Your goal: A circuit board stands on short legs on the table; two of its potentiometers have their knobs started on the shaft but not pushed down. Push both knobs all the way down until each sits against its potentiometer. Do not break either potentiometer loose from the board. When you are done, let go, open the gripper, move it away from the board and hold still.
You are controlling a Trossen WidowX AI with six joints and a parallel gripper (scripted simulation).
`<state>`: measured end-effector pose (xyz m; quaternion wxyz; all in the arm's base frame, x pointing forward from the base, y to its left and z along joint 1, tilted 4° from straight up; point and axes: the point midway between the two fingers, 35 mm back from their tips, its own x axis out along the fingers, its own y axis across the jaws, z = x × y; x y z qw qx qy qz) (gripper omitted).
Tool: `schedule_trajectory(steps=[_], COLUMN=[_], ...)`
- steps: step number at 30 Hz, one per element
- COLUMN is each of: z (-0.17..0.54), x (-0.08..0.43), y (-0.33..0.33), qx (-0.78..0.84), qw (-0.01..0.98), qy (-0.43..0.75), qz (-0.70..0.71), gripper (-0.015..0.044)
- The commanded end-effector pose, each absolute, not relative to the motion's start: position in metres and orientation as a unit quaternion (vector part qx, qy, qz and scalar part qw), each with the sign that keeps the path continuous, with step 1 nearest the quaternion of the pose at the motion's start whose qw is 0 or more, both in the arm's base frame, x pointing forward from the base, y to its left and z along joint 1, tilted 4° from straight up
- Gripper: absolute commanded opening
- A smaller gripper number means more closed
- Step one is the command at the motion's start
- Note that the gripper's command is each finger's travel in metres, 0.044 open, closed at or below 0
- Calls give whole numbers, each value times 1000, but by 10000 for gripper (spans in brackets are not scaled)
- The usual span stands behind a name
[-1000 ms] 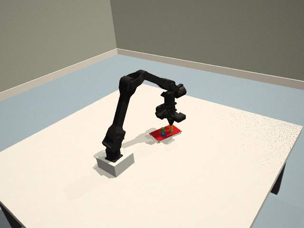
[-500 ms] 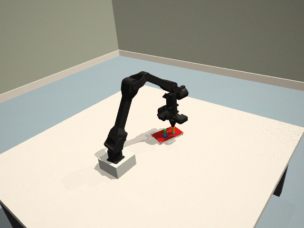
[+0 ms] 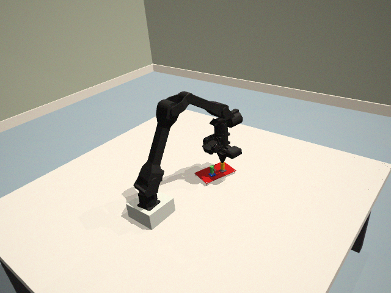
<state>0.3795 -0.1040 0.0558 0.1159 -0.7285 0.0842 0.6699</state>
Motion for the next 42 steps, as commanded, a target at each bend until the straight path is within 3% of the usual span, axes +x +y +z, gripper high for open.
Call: schedule_trajectory(steps=[1, 11, 20, 28, 34, 42], z=[60, 72, 67, 88, 83, 82], x=[380, 379, 376, 289, 223, 221], y=[-104, -105, -104, -72, -50, -50], qx=[-726, -726, -725, -723, -721, -721], qw=[117, 118, 117, 117, 117, 117], qy=[85, 86, 84, 77, 71, 71], qz=[672, 672, 674, 677, 679, 679], gripper=[0, 0, 236, 440, 440, 440])
